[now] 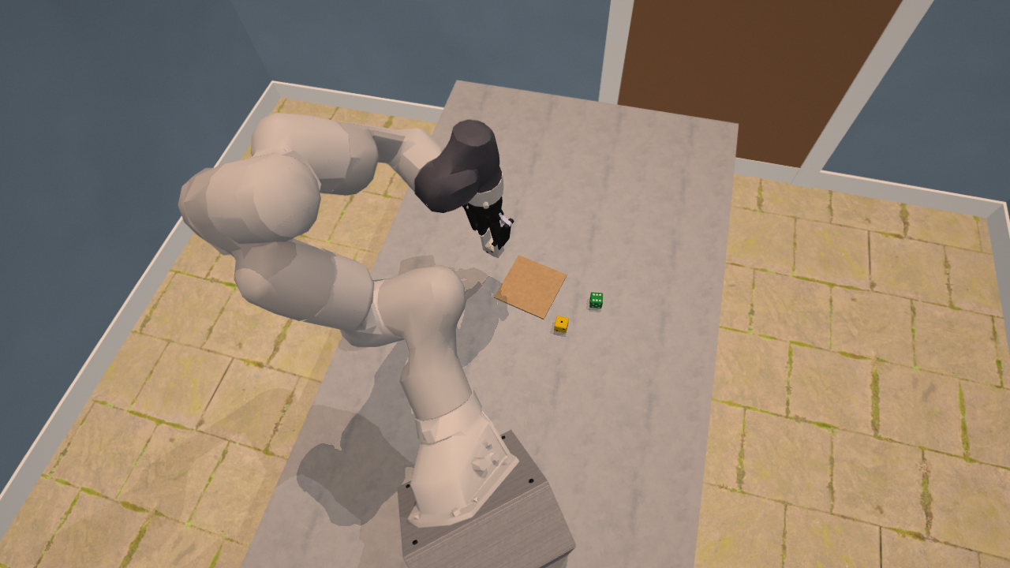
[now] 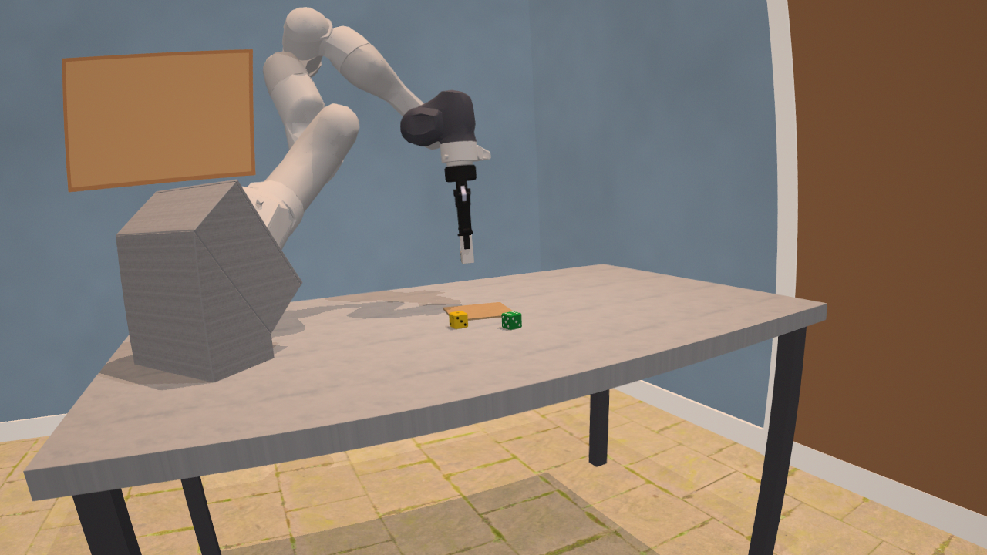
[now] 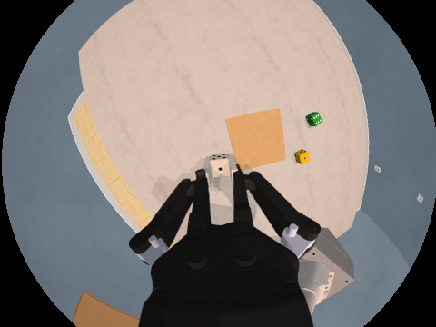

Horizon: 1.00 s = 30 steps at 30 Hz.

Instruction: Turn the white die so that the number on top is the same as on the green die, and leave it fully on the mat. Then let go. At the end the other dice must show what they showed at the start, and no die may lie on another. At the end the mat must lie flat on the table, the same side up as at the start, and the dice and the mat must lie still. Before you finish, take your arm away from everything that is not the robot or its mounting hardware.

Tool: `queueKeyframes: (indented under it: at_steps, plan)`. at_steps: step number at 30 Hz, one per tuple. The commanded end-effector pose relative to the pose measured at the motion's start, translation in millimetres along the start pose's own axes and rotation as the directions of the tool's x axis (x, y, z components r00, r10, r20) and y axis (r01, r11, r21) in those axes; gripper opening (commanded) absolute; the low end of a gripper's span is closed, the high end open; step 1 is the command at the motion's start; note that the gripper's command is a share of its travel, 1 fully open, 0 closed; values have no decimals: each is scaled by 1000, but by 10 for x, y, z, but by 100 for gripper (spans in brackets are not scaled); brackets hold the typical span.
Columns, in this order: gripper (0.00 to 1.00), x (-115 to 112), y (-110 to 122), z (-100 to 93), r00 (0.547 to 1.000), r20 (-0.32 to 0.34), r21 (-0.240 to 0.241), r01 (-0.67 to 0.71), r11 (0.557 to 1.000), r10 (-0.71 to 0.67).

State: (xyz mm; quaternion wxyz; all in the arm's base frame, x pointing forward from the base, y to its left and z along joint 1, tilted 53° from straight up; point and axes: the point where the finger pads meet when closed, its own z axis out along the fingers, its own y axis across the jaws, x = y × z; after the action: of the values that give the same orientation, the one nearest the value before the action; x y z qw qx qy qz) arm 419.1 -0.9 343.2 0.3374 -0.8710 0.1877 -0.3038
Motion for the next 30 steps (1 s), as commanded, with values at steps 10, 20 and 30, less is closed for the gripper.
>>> queueKeyframes:
  at_steps: [10, 20, 30]
  plan:
    - [16, -88, 12, 19, 994, 34, -2, -104, 995, 104]
    - [16, -47, 146, 43, 921, 33, -19, -387, 922, 388]
    - [16, -19, 240, 59, 822, 28, -29, -568, 823, 569]
